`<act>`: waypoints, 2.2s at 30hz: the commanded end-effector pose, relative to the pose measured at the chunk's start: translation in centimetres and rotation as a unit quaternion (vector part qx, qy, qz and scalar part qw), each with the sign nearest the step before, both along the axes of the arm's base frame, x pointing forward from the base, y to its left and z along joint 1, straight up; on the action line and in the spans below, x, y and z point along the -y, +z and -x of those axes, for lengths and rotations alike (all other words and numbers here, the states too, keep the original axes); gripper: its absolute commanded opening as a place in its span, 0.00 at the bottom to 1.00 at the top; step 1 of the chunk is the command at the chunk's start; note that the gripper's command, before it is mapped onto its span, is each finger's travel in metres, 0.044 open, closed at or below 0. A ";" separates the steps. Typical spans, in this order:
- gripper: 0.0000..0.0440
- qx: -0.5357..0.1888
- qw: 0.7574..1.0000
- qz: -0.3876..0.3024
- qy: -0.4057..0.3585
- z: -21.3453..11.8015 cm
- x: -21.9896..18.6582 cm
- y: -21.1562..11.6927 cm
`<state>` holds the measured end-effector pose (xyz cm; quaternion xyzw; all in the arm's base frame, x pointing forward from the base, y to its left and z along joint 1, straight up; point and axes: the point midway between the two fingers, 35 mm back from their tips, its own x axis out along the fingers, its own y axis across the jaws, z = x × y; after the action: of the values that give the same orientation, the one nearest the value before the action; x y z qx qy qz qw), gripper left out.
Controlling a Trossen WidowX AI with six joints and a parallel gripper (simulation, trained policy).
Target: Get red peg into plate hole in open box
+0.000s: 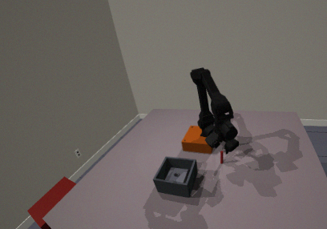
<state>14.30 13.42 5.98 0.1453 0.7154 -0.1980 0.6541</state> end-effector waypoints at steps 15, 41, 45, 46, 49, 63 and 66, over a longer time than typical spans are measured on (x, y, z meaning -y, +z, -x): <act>0.84 0.047 0.986 -0.023 -0.156 -0.6 -0.6 -6.6; 0.02 0.081 0.984 -0.044 -0.151 -3.0 -0.1 -3.1; 0.02 0.104 0.984 -0.042 -0.136 -4.1 0.2 -1.5; 0.02 0.109 0.984 -0.041 -0.133 -4.4 0.3 -1.0; 0.02 0.126 0.983 -0.040 -0.128 -5.4 0.6 0.3; 0.00 0.186 0.971 -0.027 -0.147 -10.5 3.4 5.4; 0.00 0.191 0.968 -0.023 -0.161 -11.5 4.5 5.8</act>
<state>25.21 9.57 11.63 0.3089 0.5531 -0.2461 0.7335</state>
